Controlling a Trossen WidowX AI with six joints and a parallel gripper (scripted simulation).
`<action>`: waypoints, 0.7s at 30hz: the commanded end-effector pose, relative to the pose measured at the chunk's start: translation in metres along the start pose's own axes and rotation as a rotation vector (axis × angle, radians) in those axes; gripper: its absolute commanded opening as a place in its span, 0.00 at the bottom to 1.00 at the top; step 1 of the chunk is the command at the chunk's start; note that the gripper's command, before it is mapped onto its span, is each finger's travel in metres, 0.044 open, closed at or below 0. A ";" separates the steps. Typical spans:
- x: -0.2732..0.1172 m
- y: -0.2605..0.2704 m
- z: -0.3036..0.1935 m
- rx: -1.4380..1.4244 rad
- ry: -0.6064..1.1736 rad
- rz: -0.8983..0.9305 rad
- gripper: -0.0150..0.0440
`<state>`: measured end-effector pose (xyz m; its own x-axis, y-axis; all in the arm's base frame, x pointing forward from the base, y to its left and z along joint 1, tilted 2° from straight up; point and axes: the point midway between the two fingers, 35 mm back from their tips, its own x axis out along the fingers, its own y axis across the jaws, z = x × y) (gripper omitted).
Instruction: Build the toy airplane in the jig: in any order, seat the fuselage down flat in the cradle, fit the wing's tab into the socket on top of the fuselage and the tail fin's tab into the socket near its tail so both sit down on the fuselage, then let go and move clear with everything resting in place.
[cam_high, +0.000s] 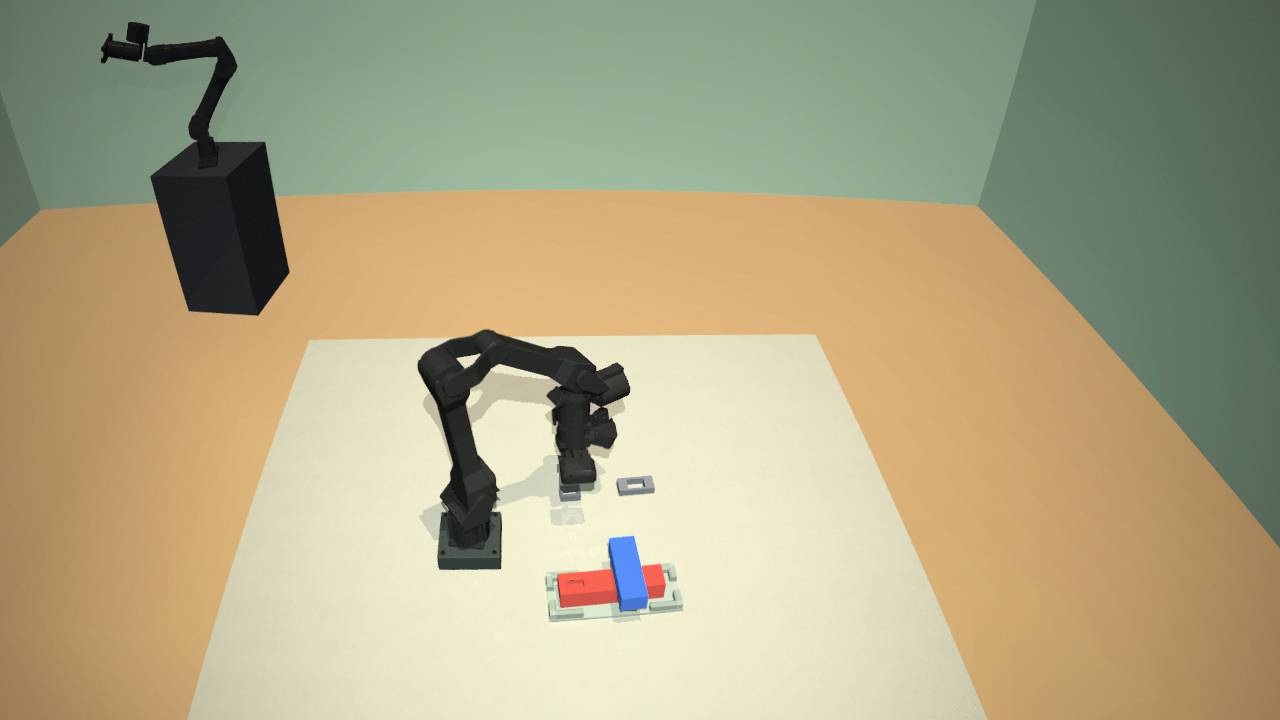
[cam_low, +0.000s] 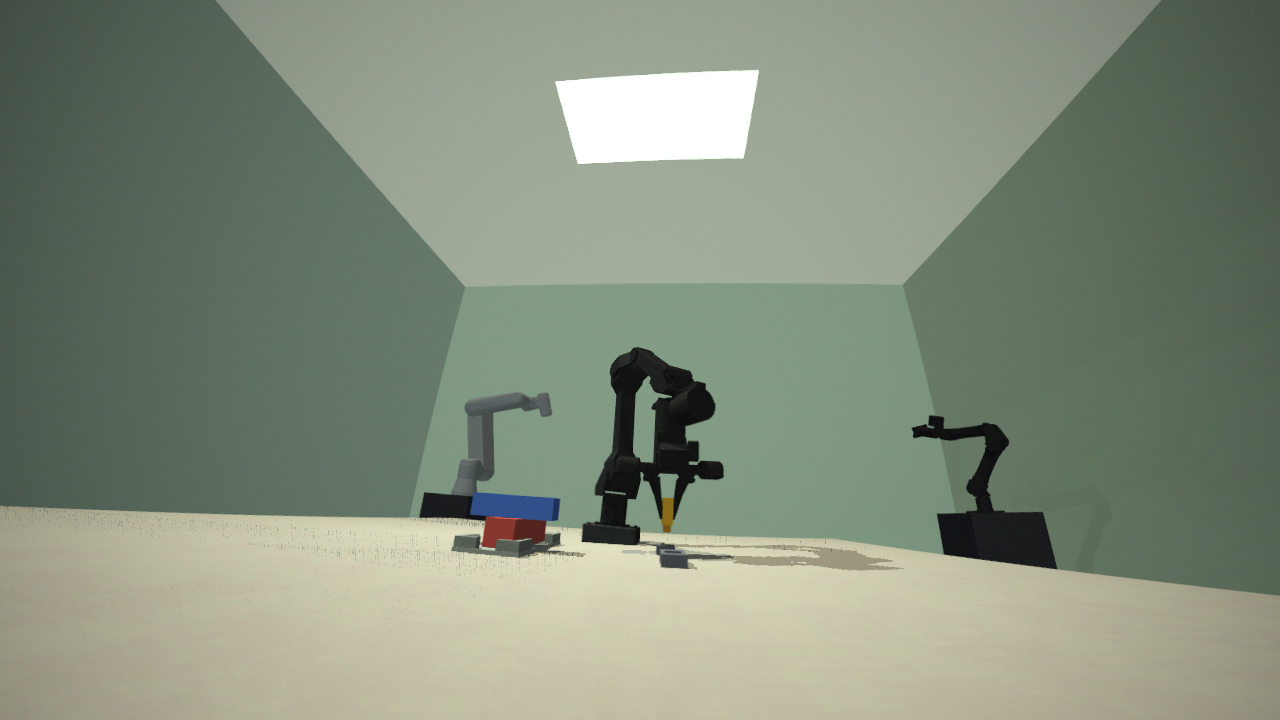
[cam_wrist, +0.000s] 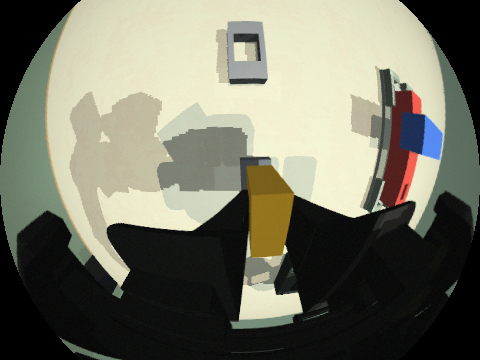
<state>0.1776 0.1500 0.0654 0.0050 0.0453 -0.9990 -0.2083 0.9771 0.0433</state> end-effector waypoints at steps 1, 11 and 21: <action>-0.014 0.001 0.003 -0.002 -0.009 0.001 0.25; -0.046 0.000 0.005 0.000 -0.011 0.002 0.25; -0.077 -0.001 0.001 -0.007 -0.007 0.005 0.25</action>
<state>0.1787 0.1460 0.1313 0.0062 0.0456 -0.9989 -0.2094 0.9769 0.0433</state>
